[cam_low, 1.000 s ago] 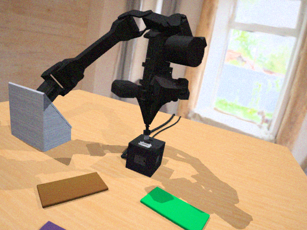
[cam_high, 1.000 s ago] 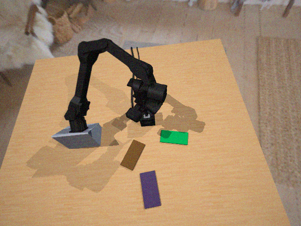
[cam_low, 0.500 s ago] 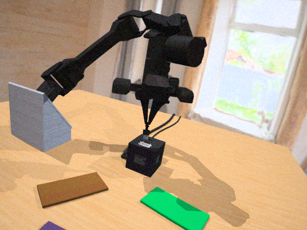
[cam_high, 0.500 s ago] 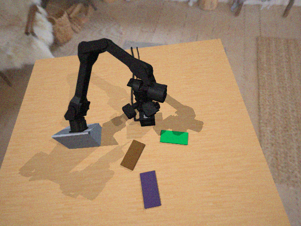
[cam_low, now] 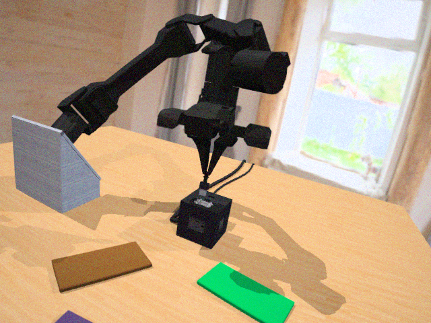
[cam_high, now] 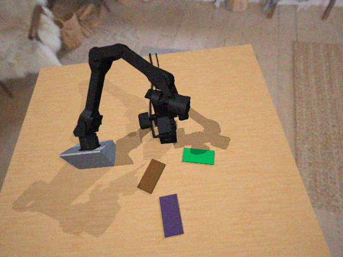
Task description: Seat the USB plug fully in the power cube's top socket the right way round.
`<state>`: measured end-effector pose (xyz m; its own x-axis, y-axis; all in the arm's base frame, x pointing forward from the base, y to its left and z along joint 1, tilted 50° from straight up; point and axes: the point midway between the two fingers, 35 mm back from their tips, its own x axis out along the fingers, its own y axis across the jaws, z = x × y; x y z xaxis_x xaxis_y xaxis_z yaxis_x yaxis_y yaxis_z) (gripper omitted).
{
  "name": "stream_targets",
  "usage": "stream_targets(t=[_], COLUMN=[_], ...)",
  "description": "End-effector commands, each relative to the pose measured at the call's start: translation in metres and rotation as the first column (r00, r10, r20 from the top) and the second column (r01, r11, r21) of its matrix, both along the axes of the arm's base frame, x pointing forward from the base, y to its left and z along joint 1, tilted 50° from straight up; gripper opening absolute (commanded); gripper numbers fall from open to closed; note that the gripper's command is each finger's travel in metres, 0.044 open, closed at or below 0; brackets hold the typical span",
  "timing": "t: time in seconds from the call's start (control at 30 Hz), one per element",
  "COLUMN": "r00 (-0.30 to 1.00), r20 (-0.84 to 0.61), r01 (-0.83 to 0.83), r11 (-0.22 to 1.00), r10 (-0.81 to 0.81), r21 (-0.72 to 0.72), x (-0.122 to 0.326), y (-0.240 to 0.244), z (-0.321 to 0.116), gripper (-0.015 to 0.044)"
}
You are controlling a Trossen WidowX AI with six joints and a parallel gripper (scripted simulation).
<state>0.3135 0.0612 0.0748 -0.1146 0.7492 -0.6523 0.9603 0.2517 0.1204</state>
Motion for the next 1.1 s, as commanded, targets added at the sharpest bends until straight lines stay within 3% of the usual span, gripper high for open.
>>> stream_targets(t=[0.0, 1.07], r00=[0.994, 0.989], r20=[-0.084, -0.11], r01=[0.073, 0.094], r11=[0.997, 0.996], r10=[-0.074, -0.094], r21=[-0.016, -0.007], x=[-0.0003, 0.0], y=[0.0, 0.0022], z=[-0.0005, -0.0005], gripper=[0.0, 0.0])
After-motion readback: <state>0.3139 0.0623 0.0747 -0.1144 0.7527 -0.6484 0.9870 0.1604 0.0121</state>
